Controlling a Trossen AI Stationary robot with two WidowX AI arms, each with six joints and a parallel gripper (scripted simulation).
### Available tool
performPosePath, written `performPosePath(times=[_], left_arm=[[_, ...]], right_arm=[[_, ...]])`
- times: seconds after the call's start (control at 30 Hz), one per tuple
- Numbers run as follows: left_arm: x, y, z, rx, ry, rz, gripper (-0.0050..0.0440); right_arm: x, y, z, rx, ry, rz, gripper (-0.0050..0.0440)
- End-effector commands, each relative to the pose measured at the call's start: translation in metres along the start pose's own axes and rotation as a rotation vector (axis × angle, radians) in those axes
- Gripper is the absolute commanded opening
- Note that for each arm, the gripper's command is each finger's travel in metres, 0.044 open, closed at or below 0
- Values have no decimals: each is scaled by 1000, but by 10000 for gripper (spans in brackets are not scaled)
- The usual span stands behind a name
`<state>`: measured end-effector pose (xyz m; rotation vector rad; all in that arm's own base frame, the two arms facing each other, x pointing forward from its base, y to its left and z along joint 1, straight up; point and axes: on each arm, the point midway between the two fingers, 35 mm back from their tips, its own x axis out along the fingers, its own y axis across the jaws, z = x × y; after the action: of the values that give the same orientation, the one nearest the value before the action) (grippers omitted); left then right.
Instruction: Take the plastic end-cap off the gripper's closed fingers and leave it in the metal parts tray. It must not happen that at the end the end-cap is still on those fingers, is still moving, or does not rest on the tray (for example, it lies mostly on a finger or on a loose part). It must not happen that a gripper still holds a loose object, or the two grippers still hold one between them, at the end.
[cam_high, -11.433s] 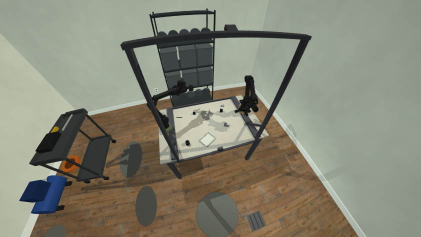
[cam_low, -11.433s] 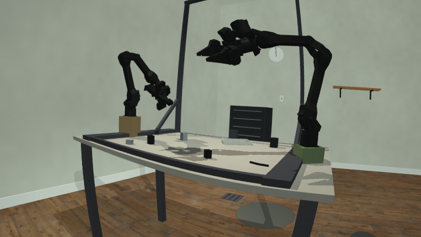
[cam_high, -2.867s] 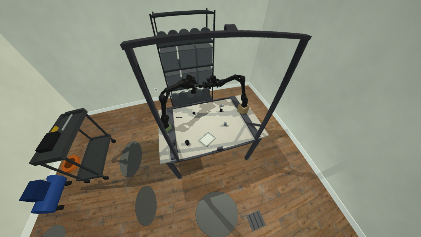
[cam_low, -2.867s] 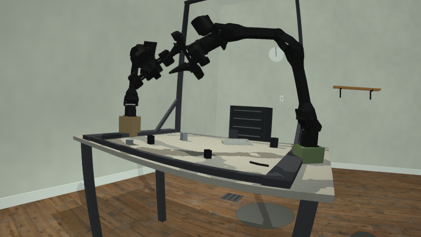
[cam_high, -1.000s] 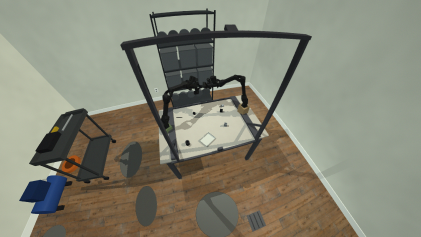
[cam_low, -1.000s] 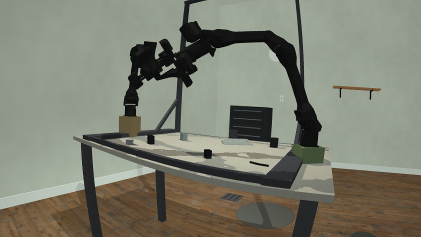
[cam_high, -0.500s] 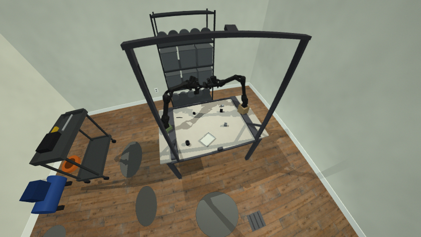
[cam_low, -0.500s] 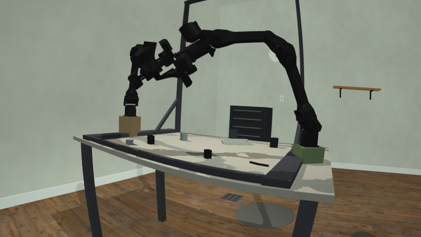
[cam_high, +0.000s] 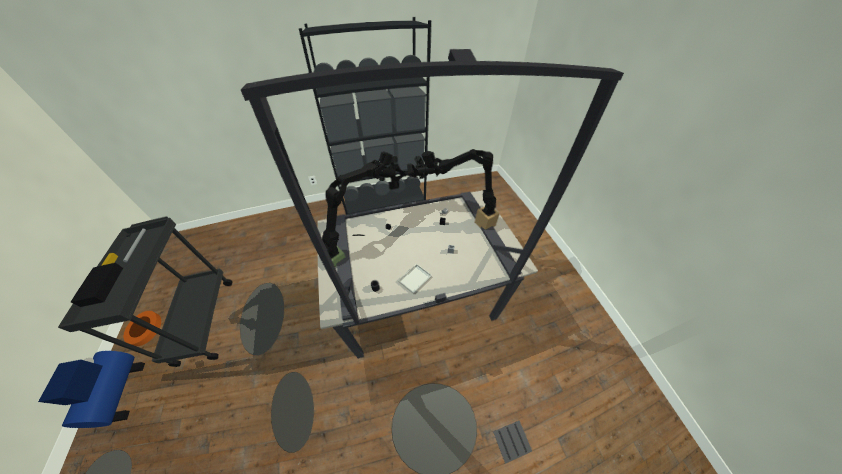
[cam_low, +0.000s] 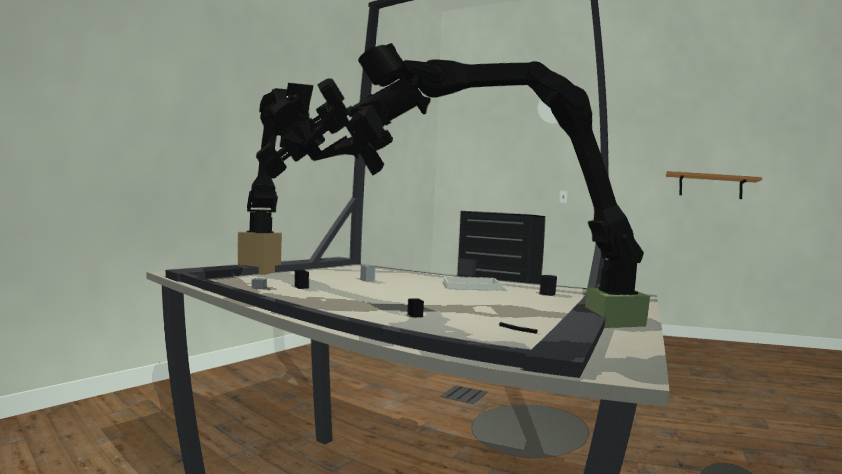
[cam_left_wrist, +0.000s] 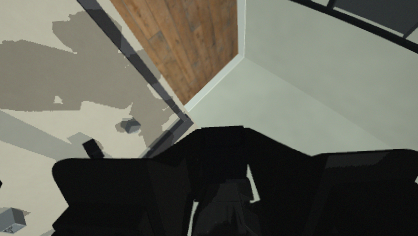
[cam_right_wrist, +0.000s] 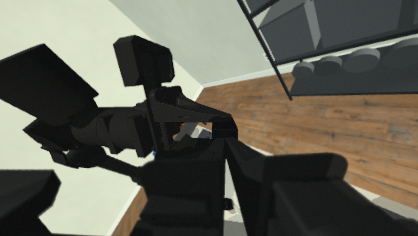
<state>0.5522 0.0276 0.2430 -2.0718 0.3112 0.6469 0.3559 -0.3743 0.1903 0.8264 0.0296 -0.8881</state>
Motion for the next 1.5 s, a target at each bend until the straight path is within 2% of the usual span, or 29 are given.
performPosePath(times=[0.0, 1.47], left_arm=[[-9, -12, 4, -11, -12, -28, 0], [-9, -12, 4, -11, -12, -28, 0]], right_arm=[[-15, 11, 17, 4, -39, 23, 0], [-50, 8, 14, 4, -37, 13, 0]])
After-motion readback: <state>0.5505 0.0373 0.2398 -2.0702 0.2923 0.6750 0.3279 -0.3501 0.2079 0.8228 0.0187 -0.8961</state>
